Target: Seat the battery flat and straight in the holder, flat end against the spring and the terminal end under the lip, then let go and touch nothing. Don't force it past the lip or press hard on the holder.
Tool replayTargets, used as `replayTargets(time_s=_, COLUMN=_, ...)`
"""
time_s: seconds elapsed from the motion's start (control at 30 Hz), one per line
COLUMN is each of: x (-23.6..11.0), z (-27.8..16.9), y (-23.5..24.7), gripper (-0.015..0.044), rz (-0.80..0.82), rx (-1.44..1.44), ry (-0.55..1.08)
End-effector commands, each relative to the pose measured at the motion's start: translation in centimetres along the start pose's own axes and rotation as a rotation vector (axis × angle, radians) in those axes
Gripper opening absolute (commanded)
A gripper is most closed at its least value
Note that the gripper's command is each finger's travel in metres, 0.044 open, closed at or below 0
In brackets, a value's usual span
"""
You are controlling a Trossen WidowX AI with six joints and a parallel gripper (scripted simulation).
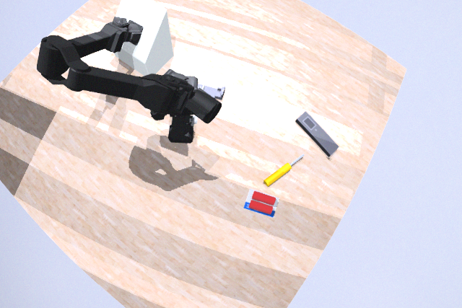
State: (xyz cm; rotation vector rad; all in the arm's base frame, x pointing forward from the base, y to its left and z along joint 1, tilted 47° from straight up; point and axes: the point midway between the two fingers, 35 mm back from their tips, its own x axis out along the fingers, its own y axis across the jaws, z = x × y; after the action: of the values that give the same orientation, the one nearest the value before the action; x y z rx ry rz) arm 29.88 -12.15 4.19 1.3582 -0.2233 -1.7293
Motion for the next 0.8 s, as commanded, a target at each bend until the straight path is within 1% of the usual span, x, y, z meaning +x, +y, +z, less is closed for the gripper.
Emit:
replayTargets(time_s=0.0, x=-0.2, z=-0.6, y=-0.8, gripper=0.0081, rz=-0.006, rx=-0.182, ry=0.000)
replayTargets(time_s=0.77, x=-1.5, z=-4.3, y=-6.9, gripper=0.0081, rz=-0.008, rx=-1.572, ry=0.027)
